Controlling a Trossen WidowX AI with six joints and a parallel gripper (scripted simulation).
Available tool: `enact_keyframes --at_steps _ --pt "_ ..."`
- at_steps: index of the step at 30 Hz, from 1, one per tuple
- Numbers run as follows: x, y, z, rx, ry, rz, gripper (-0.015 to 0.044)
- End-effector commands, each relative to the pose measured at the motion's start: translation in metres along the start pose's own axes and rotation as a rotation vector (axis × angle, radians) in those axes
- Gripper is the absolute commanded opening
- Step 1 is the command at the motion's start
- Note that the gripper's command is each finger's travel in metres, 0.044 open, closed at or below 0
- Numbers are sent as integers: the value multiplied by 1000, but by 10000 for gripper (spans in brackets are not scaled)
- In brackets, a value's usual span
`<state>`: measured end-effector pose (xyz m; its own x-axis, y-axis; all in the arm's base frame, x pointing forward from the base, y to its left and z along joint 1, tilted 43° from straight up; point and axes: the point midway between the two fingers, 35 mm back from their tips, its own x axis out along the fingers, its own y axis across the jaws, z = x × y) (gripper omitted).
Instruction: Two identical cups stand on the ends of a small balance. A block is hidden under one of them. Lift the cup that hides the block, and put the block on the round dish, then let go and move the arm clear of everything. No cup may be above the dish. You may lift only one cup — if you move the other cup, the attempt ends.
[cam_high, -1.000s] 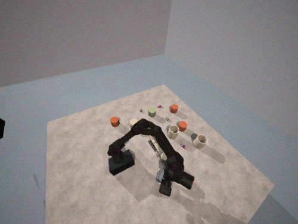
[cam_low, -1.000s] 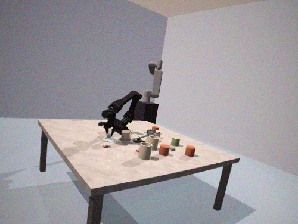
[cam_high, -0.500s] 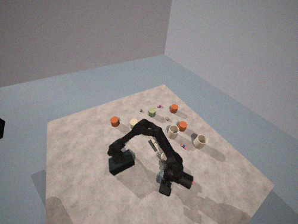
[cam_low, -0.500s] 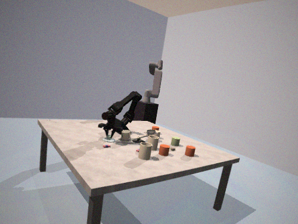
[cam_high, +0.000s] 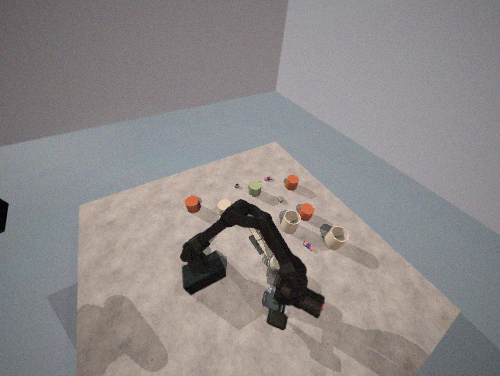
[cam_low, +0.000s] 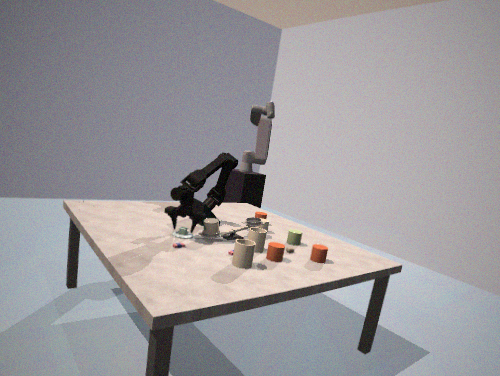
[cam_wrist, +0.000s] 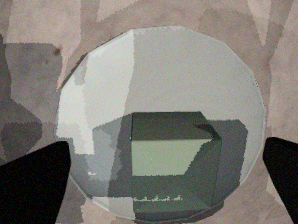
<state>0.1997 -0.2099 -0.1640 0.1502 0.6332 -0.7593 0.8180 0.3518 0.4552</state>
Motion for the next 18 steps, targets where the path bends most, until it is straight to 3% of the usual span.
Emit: enact_keyframes --at_steps 1,12,16,18 --pt "-25 -1 7 11 -52 19 440" --pt "-55 0 -1 4 12 0 440" --pt "-95 0 -4 10 6 6 440" --pt "-97 0 -4 11 6 6 440"
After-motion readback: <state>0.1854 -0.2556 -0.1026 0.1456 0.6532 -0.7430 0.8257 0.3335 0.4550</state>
